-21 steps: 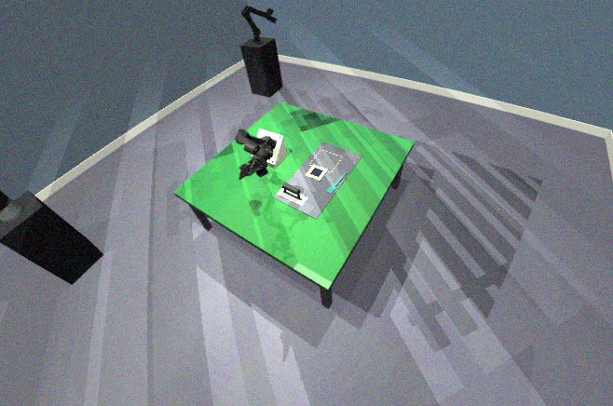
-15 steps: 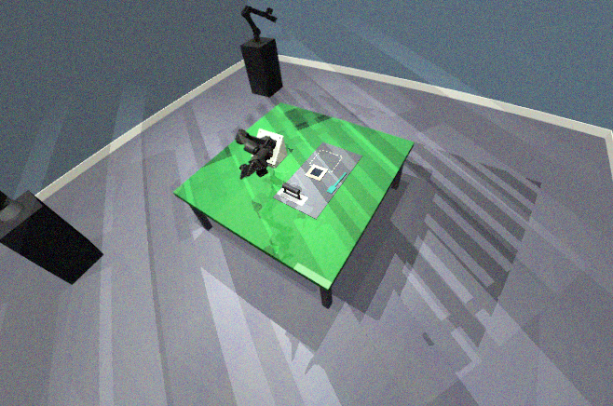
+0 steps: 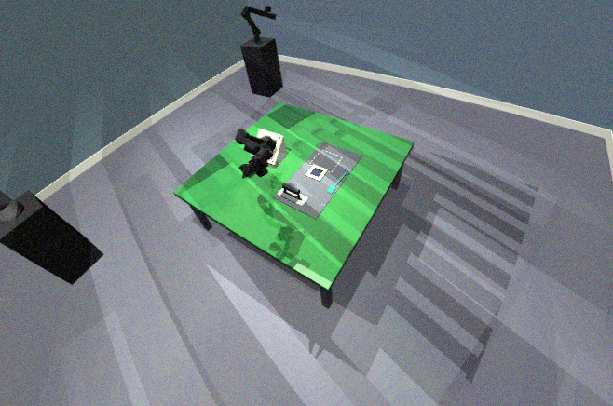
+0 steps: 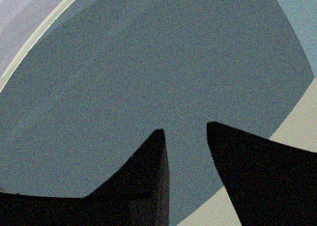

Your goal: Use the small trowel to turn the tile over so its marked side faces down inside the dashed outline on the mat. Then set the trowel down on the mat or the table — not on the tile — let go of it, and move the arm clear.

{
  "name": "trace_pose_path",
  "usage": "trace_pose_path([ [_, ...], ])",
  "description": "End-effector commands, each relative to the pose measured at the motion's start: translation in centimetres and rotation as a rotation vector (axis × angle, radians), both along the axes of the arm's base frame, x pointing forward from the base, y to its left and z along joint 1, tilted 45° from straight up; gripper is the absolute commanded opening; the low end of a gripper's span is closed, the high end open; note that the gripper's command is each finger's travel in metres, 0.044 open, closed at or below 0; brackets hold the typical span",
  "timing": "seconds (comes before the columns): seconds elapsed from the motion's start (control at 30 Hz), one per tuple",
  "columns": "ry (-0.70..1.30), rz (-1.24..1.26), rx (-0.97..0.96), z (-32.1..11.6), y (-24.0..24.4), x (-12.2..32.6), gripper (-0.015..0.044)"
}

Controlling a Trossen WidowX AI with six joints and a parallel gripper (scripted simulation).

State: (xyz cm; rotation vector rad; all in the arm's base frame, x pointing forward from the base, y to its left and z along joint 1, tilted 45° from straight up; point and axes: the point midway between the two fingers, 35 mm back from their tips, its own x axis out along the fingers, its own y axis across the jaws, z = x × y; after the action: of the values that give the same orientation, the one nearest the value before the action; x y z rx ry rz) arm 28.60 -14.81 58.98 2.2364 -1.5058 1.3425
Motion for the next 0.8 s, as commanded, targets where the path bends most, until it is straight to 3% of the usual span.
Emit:
trace_pose_path([
  [0.0,0.0,0.0,0.0,0.0,0.0,0.0,0.0074],
  [0.1,0.0,0.0,0.0,0.0,0.0,0.0,0.0],
  [0.5,0.0,0.0,0.0,0.0,0.0,0.0,0.0],
  [0.63,0.0,0.0,0.0,0.0,0.0,0.0,0.01],
  [0.77,0.0,0.0,0.0,0.0,0.0,0.0,0.01],
])
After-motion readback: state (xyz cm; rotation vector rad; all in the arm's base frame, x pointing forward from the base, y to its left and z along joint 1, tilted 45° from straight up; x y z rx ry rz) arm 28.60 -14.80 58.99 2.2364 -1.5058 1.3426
